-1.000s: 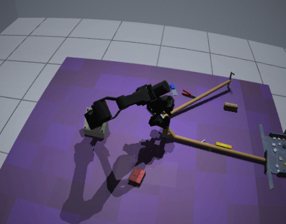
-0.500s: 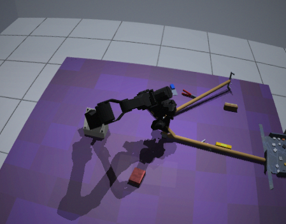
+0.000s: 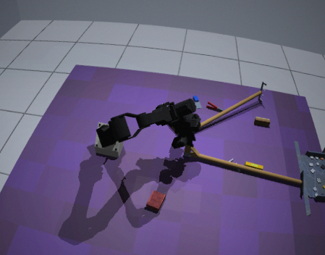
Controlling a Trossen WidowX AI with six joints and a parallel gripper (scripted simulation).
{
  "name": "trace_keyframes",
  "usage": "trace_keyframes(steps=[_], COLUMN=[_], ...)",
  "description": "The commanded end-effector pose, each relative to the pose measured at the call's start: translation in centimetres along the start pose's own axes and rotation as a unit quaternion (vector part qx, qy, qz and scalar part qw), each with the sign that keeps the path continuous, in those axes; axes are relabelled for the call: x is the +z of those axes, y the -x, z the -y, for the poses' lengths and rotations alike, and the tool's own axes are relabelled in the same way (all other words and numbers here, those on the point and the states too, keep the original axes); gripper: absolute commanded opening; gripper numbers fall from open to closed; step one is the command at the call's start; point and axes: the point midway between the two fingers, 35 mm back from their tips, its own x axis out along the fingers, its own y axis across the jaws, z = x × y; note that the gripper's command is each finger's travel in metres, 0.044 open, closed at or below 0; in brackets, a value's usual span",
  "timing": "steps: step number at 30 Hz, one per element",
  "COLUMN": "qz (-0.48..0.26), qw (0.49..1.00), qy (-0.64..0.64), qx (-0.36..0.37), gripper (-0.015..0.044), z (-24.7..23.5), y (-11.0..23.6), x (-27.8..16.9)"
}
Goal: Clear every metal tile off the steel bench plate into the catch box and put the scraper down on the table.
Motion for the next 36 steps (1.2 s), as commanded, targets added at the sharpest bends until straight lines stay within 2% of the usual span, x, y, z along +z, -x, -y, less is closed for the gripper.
trace_keyframes(steps=[1,6,8,36], qz=[0.000,0.000,-0.001,0.000], qw=[1.000,1.000,1.000,1.000], qy=[-0.002,-0.002,-0.002,0.017], qx=[0.000,0.000,0.000,0.017], gripper=[0.0085,0.0052,0.0000,0.0000], z=[0.0,0.0,0.0,-2.7], y=[0.0,0.0,0.0,0.3], x=[0.0,0.0,0.0,0.3])
